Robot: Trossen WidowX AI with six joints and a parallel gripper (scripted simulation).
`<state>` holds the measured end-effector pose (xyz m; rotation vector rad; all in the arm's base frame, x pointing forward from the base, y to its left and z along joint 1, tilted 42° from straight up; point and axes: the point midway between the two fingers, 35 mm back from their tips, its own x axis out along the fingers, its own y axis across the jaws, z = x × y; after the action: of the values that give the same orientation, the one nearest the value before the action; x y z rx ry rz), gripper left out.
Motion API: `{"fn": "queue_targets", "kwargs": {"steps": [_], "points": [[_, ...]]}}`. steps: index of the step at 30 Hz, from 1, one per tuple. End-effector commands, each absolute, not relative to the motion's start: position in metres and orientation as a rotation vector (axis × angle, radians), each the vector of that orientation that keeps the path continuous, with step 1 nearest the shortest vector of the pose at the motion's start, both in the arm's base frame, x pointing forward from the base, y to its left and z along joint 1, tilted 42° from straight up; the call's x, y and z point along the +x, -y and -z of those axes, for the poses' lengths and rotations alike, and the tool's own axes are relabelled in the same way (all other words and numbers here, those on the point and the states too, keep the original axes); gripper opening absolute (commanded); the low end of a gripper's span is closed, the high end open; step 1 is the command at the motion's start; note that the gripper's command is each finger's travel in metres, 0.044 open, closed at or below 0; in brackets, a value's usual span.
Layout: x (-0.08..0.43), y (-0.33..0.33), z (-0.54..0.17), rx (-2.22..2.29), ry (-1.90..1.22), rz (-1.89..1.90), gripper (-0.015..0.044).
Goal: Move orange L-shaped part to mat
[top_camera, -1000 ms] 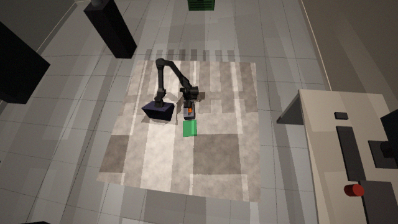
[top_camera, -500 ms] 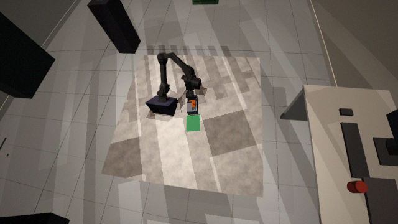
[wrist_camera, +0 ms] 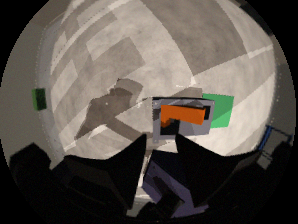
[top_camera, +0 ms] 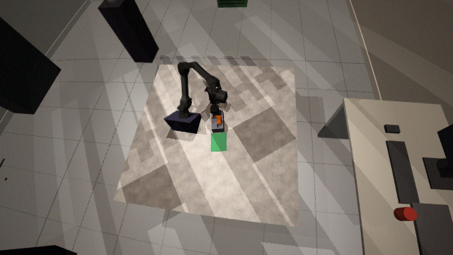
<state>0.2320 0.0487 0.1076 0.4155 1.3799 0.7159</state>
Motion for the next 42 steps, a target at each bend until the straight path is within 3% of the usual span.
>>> {"fn": "queue_targets", "kwargs": {"steps": [1, 11, 15, 28, 42], "points": [[0.232, -0.049, -0.107, 0.419, -1.381, -0.713, 0.018], [0.232, -0.049, -0.107, 0.419, -1.381, -0.713, 0.018], [0.236, -0.043, -0.102, 0.555, -1.45, -0.592, 0.028], [0.258, 0.007, -0.062, 1.58, -1.711, 0.525, 0.028], [0.259, -0.004, -0.048, 1.593, -1.711, 0.543, 0.028]]}}
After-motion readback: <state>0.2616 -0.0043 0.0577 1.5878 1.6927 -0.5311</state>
